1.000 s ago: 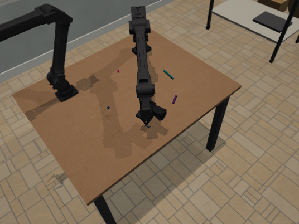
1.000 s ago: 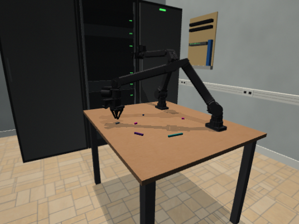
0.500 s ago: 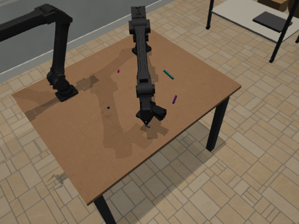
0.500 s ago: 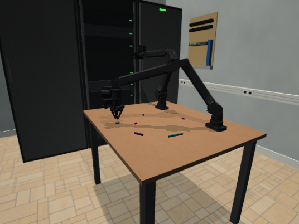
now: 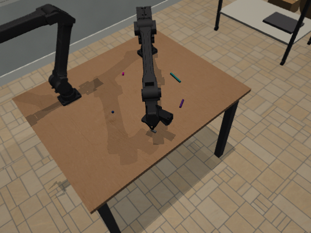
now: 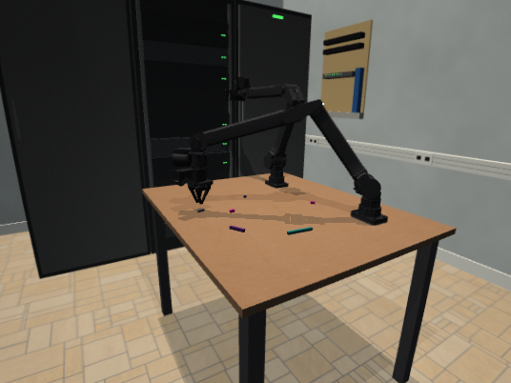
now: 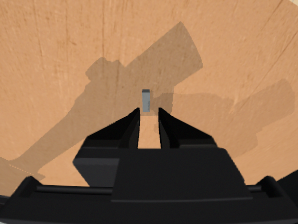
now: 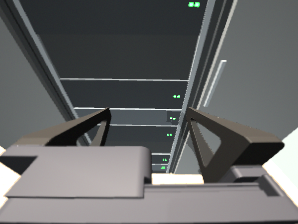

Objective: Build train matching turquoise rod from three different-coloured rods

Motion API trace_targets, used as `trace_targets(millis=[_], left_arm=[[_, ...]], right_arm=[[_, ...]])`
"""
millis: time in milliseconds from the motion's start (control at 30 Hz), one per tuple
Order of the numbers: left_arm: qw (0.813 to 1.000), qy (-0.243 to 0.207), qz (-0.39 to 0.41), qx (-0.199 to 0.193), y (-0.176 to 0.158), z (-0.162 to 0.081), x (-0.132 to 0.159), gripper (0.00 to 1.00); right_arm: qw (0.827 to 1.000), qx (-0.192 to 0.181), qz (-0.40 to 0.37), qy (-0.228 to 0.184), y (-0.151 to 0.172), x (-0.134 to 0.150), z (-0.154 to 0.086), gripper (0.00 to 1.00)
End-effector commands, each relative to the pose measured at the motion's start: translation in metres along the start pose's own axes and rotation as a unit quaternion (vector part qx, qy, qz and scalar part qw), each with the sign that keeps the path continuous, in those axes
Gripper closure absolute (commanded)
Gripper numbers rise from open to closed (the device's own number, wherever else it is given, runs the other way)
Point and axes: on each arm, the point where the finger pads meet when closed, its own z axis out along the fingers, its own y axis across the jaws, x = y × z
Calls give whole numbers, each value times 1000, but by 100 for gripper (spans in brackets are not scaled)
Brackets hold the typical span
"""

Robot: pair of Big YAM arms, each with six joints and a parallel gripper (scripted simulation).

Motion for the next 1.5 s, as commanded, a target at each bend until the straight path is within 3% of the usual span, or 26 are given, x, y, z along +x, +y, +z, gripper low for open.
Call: trace_targets(millis=[0, 1467], left_arm=[[1000, 11, 3, -15, 5, 28, 2, 77], [1000, 10, -2, -14, 6, 28, 10, 77]], right_arm=[[1000, 9, 6, -17, -9, -12, -4, 0], [1000, 9, 6, -17, -9, -12, -4, 0]])
